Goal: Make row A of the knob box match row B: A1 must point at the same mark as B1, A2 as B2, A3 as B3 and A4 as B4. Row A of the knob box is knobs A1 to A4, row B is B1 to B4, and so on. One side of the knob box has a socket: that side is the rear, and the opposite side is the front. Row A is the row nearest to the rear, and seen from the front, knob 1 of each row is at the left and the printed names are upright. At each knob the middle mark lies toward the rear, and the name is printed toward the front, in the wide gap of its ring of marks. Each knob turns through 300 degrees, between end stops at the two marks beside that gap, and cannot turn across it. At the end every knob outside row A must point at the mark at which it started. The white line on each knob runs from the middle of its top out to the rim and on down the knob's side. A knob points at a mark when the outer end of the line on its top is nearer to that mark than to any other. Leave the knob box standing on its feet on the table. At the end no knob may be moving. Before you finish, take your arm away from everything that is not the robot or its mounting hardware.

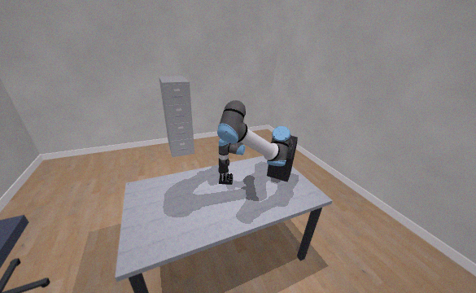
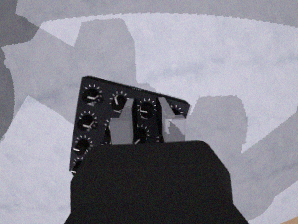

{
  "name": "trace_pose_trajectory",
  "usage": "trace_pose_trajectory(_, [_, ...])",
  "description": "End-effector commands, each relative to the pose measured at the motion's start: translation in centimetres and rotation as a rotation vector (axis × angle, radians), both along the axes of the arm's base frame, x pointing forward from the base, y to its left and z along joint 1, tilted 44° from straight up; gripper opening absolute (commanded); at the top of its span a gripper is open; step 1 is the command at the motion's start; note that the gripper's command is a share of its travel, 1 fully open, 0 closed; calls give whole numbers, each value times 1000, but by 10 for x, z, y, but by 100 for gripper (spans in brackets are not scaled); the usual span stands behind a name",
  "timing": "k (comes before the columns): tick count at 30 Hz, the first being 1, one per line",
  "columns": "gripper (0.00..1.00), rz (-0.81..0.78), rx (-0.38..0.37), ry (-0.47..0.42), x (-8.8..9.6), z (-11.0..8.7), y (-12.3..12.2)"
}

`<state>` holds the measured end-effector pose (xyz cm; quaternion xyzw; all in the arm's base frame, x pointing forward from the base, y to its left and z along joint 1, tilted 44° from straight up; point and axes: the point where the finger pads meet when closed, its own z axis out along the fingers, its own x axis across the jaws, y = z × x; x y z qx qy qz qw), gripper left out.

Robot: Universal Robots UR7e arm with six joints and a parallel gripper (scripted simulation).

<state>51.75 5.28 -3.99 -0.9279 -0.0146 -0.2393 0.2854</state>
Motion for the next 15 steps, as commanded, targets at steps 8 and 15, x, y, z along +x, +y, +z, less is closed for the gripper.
trace_pose_trajectory(8, [30,0,-3,-2,1,0,0])
trace_pose_trajectory(15, [30,0,-3,-2,1,0,0])
